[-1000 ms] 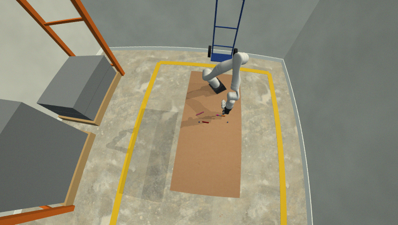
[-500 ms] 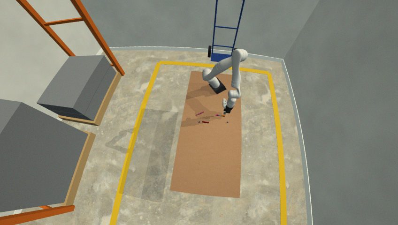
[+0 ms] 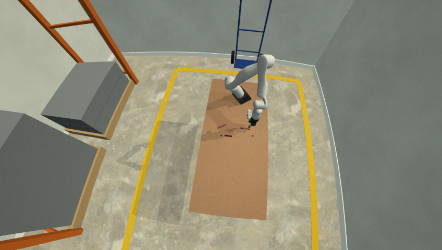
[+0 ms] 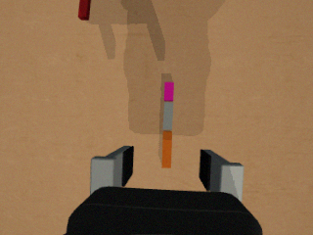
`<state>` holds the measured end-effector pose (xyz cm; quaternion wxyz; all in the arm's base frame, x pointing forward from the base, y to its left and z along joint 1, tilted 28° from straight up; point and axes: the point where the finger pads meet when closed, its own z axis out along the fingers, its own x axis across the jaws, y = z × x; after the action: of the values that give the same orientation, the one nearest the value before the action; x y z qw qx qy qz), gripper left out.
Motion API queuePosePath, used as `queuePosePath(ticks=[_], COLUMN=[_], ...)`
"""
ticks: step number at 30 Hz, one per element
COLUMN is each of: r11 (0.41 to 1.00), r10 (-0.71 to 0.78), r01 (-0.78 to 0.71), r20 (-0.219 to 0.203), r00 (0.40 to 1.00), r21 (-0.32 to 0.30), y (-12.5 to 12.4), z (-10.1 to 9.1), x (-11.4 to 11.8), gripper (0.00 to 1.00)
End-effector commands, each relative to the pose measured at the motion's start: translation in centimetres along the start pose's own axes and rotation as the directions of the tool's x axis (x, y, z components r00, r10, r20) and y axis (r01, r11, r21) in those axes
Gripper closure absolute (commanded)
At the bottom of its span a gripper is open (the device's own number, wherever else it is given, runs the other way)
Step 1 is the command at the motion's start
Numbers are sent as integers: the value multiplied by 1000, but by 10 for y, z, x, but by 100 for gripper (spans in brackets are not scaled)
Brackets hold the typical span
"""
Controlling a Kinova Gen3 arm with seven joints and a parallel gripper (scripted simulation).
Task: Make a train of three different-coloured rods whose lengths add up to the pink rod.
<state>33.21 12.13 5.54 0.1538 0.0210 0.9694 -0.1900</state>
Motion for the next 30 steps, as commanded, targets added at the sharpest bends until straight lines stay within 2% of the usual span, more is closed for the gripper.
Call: queuePosePath(ticks=[1, 7, 14, 16, 24, 30], r11=[1000, 1000, 1000, 1000, 1000, 1000], r10=[0, 0, 0, 0, 0, 0], r01=[0, 0, 0, 0, 0, 0], r20=[1, 1, 1, 1, 1, 1], r00=[1000, 1000, 1000, 1000, 1000, 1000], r21=[-1, -1, -1, -1, -1, -1], y=[0, 0, 0, 0, 0, 0], z=[0, -8, -40, -40, -80, -91], x=[0, 0, 0, 0, 0, 0], gripper=[0, 0, 0, 0, 0, 0])
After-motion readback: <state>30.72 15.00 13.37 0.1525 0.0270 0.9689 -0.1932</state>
